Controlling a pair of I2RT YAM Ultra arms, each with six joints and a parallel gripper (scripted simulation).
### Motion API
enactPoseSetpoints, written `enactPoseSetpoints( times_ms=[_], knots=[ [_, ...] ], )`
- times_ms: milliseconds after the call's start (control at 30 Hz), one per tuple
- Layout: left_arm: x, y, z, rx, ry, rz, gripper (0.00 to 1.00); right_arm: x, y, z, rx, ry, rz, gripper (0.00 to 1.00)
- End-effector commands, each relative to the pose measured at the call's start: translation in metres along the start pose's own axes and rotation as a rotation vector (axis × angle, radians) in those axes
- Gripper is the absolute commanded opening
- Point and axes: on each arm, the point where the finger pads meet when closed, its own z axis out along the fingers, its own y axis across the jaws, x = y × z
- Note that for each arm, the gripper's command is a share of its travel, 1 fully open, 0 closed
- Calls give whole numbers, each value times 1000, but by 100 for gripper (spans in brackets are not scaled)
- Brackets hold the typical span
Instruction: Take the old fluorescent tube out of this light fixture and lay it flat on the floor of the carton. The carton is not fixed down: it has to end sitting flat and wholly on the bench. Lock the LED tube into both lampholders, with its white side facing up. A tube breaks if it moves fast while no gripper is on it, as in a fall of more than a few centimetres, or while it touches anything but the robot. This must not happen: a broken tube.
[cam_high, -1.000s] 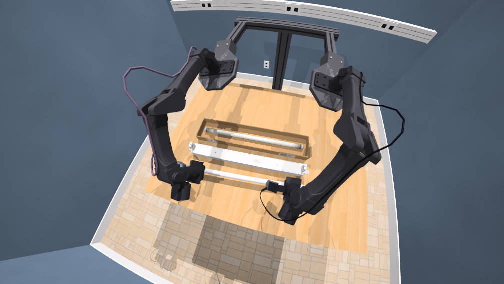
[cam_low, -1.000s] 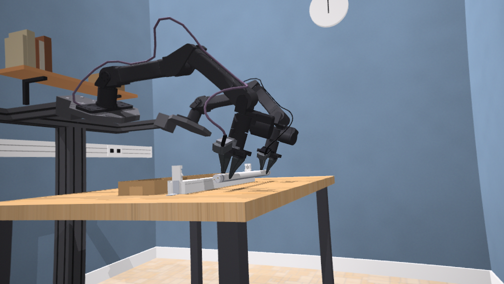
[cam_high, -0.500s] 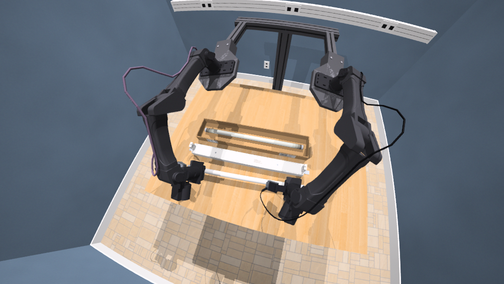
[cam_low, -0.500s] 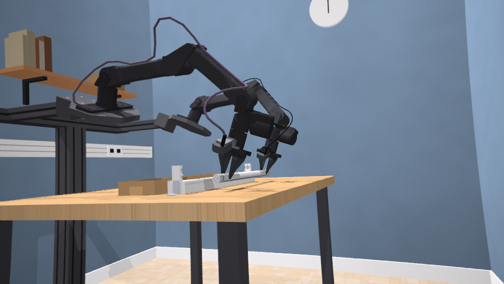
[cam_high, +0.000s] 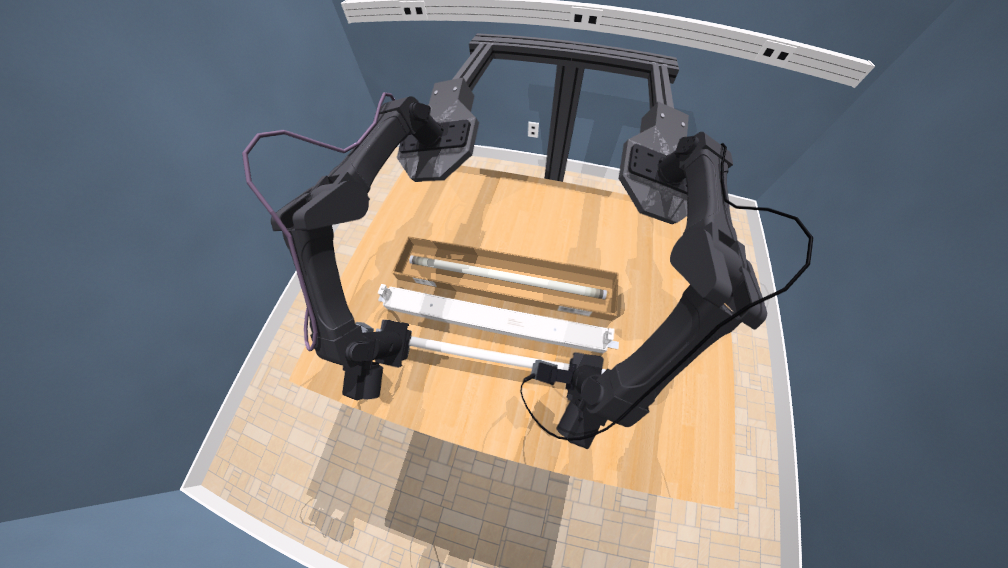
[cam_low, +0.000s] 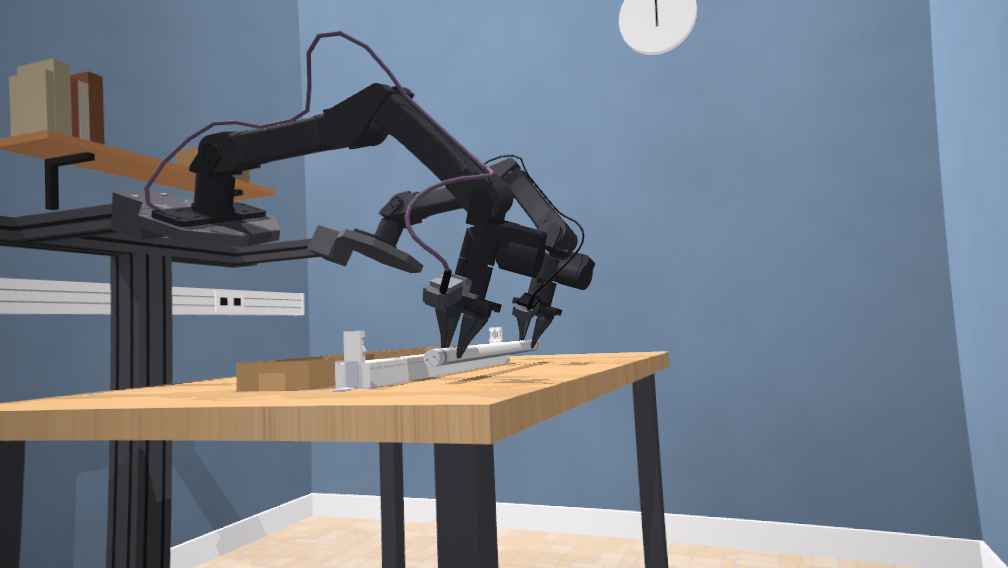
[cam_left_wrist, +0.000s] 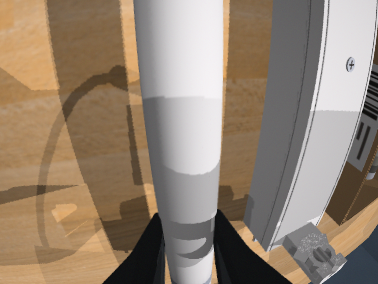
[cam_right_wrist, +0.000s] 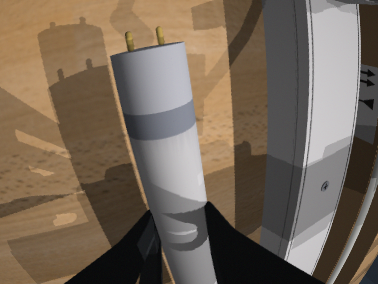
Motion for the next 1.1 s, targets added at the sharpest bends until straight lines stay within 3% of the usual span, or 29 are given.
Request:
enactPoseSetpoints(
  times_ms=[0,467,567,633,1033,1067],
  knots=[
    [-10,1,-11,-22,-12,31,11,2,5,-19,-33,-10,-15,11],
    [-9,9,-12,-136,-8,25,11,2,15,-21,-153,-11,-8,11],
    [-8,1,-11,-100,-2,32,11,2,5,-19,-114,-12,-15,11],
    [-10,10,-12,-160,-9,26,11,2,15,-21,-177,-12,-8,11],
    [-9,9,-13,-248,-8,25,11,0,15,-21,-265,-14,-7,11],
    [-7,0,-10,-209,-1,33,11,0,5,-18,-223,-14,-14,11]
  ],
)
